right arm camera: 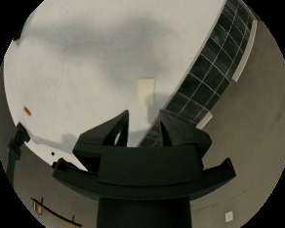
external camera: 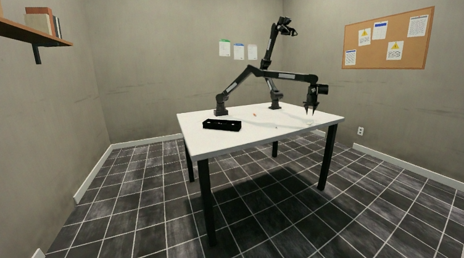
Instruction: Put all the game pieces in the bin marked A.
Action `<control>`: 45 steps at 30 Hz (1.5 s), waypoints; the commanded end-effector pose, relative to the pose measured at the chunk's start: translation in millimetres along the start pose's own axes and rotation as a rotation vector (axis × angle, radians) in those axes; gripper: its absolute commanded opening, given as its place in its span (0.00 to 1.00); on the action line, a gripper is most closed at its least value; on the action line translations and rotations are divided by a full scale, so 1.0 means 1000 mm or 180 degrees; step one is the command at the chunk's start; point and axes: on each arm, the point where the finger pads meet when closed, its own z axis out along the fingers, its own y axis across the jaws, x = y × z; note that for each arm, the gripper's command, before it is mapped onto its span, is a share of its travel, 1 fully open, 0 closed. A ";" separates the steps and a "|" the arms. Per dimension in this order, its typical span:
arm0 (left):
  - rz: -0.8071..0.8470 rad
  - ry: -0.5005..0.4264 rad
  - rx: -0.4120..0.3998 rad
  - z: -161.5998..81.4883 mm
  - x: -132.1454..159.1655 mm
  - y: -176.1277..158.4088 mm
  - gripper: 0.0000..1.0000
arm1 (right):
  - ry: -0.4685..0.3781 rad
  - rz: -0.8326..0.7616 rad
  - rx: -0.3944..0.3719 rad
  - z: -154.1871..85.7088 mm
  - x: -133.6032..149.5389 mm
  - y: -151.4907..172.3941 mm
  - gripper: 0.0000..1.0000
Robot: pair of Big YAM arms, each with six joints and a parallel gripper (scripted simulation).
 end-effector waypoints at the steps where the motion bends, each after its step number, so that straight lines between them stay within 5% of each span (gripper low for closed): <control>1: 0.0012 -0.0096 -0.0013 -0.016 -0.006 0.002 1.00 | -0.0034 -0.0002 0.0139 -0.019 -0.010 -0.014 0.39; 25: 0.0012 -0.0096 -0.0013 -0.016 -0.006 0.002 1.00 | -0.0077 0.0000 0.0309 -0.054 -0.011 -0.020 0.39; 26: 0.0012 -0.0096 -0.0013 -0.016 -0.006 0.002 1.00 | -0.0024 0.0000 0.0101 -0.011 -0.007 -0.008 0.39; 27: 0.0012 -0.0096 -0.0013 -0.016 -0.006 0.002 1.00 | -0.0016 0.0000 0.0071 0.000 -0.007 -0.007 0.39; 34: 0.0012 -0.0096 -0.0013 -0.016 -0.006 0.002 1.00 | -0.0004 0.0000 0.0021 0.040 -0.005 -0.003 0.39; 37: 0.0012 -0.0096 -0.0013 -0.016 -0.006 0.002 1.00 | -0.0020 0.0000 0.0084 0.029 -0.006 -0.006 0.39; 41: 0.0012 -0.0096 -0.0013 -0.016 -0.006 0.002 1.00 | -0.0003 0.0000 0.0020 0.059 -0.005 -0.004 0.39; 45: 0.0012 -0.0096 -0.0013 -0.016 -0.006 0.002 1.00 | -0.0040 0.0000 0.0164 0.028 -0.006 -0.009 0.39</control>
